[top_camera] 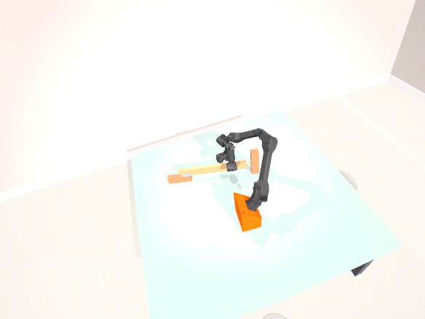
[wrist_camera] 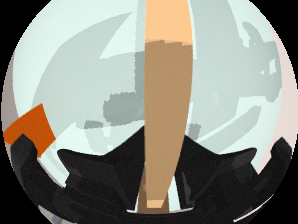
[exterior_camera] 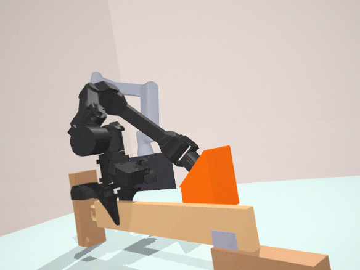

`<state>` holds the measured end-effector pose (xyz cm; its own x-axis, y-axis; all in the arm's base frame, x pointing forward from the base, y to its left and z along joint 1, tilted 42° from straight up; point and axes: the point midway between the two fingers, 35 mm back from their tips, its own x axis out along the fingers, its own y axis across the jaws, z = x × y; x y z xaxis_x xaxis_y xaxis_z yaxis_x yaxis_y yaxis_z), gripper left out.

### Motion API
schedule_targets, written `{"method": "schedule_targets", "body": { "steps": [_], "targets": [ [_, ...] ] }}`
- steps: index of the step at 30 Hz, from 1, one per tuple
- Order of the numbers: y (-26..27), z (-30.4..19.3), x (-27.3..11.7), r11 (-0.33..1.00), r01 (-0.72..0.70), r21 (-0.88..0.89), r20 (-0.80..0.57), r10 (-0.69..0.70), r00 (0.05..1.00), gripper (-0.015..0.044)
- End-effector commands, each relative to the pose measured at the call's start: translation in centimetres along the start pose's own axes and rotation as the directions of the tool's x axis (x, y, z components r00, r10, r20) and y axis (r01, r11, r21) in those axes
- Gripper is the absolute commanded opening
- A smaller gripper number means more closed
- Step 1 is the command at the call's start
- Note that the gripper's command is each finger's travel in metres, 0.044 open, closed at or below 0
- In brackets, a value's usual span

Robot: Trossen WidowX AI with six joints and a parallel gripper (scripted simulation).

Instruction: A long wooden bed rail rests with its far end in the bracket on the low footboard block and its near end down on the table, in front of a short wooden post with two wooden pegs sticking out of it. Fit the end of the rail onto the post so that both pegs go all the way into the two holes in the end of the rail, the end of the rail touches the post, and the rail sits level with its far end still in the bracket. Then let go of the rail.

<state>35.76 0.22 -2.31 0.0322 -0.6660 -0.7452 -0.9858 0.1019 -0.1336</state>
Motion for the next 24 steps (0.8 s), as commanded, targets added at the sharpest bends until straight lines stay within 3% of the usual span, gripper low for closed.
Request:
{"method": "schedule_targets", "body": {
  "steps": [1, 24],
  "targets": [
    [0.00, -0.17, -0.14, 1.000, 0.000, -0.003, 0.002, 0.000, 1.000, 0.0000],
    [-0.02, -0.89, -0.04, 1.000, 0.000, -0.004, 0.002, 0.000, 1.000, 0.0000]
  ]
}}
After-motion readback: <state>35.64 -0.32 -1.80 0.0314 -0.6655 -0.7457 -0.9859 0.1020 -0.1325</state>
